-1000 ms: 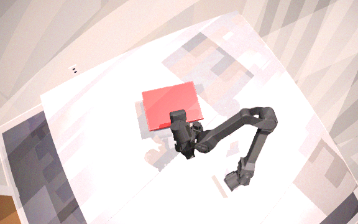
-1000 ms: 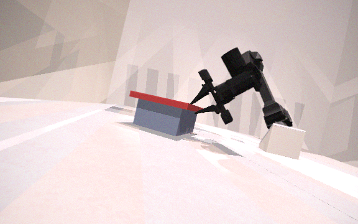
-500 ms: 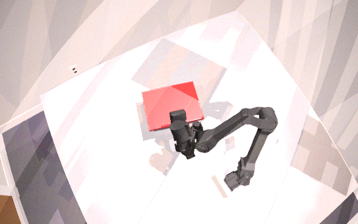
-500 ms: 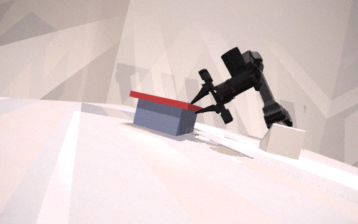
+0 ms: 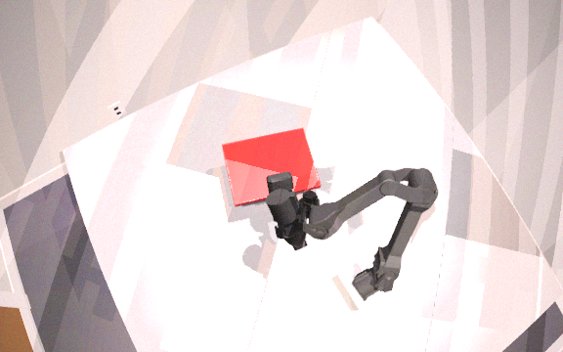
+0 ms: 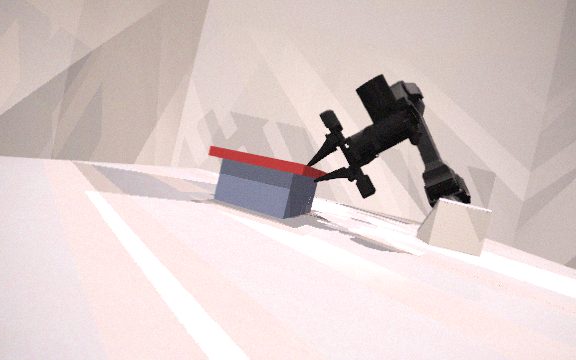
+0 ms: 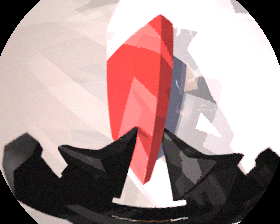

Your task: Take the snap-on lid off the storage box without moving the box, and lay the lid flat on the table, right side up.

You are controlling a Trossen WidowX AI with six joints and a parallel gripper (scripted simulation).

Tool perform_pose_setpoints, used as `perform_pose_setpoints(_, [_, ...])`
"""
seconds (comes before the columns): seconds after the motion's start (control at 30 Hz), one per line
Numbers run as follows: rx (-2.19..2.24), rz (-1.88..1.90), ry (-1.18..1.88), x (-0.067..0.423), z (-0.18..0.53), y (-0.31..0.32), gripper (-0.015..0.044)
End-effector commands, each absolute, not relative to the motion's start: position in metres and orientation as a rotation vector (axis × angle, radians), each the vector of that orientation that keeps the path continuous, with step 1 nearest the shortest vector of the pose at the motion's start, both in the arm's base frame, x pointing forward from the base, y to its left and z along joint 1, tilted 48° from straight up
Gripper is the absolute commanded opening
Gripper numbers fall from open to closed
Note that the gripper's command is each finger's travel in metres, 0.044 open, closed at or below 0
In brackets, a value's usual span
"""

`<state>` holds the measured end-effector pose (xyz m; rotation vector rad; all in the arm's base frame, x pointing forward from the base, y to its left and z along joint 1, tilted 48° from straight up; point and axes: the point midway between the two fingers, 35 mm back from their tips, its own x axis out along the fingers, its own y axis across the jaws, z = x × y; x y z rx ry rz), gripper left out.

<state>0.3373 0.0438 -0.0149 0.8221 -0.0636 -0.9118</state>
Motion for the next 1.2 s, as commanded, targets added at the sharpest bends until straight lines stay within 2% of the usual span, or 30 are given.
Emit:
perform_pose_setpoints(0.0, [0.826, -0.902, -0.068, 0.3377, -0.0113, 0.0478, 0.0])
perform_pose_setpoints(1.17, [0.826, -0.902, -0.068, 0.3378, -0.0066, 0.0532, 0.0])
